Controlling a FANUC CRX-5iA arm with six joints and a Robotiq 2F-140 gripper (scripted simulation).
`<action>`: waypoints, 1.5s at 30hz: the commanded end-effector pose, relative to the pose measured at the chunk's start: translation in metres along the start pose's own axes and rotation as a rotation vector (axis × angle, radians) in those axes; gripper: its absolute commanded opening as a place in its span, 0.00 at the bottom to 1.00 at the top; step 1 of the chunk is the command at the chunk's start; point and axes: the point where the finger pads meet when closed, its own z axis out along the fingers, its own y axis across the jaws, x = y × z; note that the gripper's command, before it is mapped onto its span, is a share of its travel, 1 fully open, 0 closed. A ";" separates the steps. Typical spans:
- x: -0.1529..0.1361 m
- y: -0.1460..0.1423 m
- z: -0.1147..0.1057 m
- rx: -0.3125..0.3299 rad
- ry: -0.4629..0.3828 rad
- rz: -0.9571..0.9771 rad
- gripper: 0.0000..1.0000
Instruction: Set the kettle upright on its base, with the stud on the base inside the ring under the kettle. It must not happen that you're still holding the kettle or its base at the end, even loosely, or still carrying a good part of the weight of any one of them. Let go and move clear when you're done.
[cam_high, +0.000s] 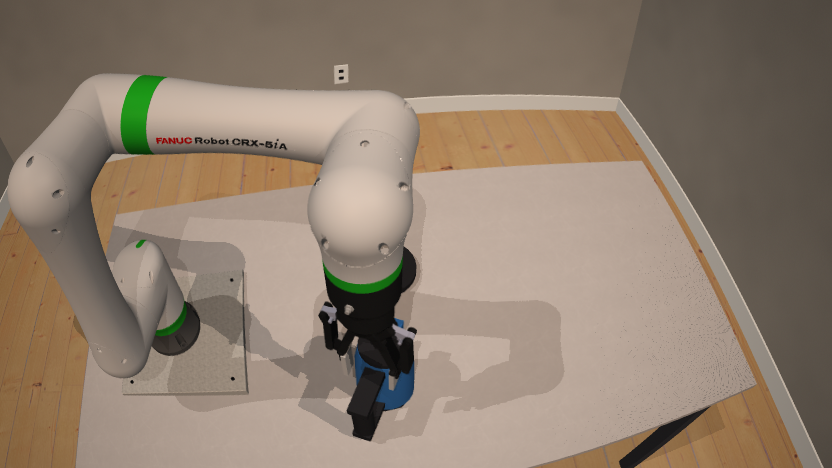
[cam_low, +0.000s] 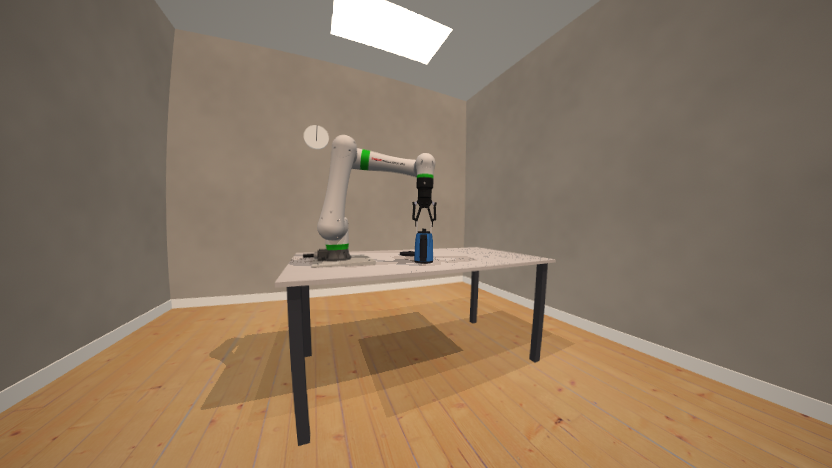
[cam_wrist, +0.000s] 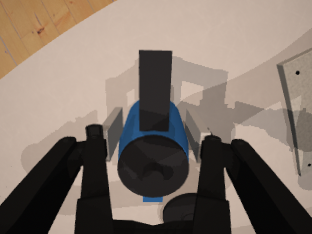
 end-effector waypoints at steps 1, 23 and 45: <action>0.000 0.000 0.000 0.000 0.000 0.000 0.47; 0.000 0.000 0.001 0.000 0.000 0.000 0.47; 0.000 0.000 0.034 0.000 0.000 0.000 0.47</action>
